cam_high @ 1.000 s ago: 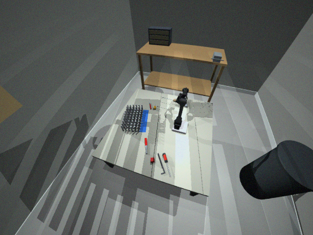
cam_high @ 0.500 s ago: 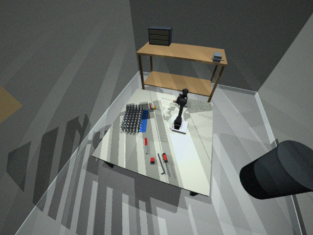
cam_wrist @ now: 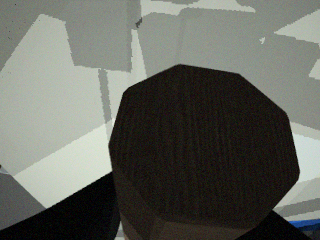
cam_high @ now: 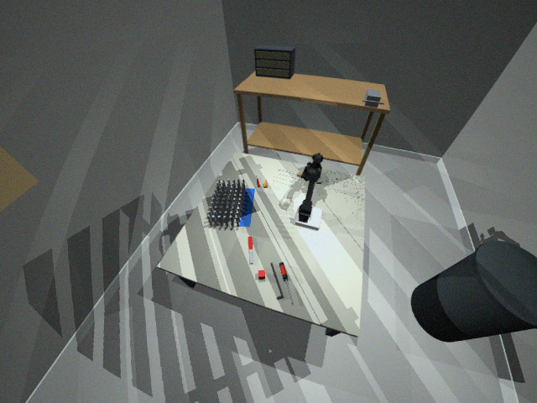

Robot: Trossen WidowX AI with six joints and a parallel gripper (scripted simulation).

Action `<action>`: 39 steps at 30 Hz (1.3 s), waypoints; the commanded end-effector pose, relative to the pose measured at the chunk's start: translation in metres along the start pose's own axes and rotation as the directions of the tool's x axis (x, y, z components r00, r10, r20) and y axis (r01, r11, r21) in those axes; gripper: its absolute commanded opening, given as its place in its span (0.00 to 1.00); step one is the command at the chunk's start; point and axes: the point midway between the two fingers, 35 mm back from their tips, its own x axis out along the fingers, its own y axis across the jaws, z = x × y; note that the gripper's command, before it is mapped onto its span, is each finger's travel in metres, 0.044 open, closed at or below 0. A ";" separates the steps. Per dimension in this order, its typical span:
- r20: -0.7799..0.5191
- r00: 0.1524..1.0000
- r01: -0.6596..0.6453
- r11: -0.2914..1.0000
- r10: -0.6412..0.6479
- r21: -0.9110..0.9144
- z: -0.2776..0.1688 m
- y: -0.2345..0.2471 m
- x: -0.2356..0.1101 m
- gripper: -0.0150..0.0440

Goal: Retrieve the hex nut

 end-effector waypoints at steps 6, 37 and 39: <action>-0.010 1.000 0.002 1.000 -0.002 -0.005 0.004 -0.001 0.008 0.25; -0.010 1.000 0.002 1.000 -0.003 -0.005 0.020 -0.003 0.033 0.25; -0.010 1.000 0.003 1.000 -0.003 -0.005 0.021 -0.003 0.034 0.25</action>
